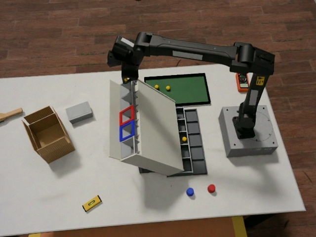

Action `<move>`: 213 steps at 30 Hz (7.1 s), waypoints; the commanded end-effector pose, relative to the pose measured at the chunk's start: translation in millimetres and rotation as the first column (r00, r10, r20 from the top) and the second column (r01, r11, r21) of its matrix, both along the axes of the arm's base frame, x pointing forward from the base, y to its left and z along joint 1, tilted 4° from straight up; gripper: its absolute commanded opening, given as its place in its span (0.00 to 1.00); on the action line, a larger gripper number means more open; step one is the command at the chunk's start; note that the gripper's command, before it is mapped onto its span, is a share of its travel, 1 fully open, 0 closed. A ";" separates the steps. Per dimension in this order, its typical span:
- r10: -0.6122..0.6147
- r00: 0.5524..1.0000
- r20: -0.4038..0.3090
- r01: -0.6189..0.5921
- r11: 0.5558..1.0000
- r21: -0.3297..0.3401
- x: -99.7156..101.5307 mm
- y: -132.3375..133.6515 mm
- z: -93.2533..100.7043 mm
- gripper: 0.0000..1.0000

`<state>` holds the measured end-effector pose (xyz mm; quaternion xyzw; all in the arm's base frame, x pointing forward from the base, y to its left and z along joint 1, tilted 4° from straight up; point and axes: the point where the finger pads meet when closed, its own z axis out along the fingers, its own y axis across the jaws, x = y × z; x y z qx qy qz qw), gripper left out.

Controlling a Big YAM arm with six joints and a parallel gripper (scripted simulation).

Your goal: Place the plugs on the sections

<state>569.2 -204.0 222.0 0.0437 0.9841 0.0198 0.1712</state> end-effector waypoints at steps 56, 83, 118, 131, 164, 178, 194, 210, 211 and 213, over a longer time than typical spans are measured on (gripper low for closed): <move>0.002 0.999 0.037 -0.001 1.000 -0.015 4.1 7.0 8.9 0.00; -0.004 1.000 0.015 0.004 1.000 -0.005 9.7 7.4 19.9 0.00; -0.007 1.000 -0.022 0.007 1.000 0.012 -9.6 7.0 -3.2 0.59; -0.007 1.000 -0.022 0.007 1.000 0.012 -9.6 7.0 -3.2 0.59; 0.001 1.000 0.028 -0.001 1.000 -0.012 0.9 2.2 24.0 0.59; 0.005 0.999 0.047 -0.004 1.000 -0.021 4.5 0.6 33.8 0.59; 0.005 0.999 0.048 -0.004 1.000 -0.020 4.5 0.3 33.6 0.59; 0.006 0.999 0.048 -0.005 1.000 -0.021 4.7 -0.1 33.4 0.59; 0.005 0.999 0.048 -0.004 1.000 -0.021 4.7 -0.1 33.4 0.59; 0.005 0.999 0.048 -0.004 1.000 -0.021 4.7 -0.1 33.4 0.59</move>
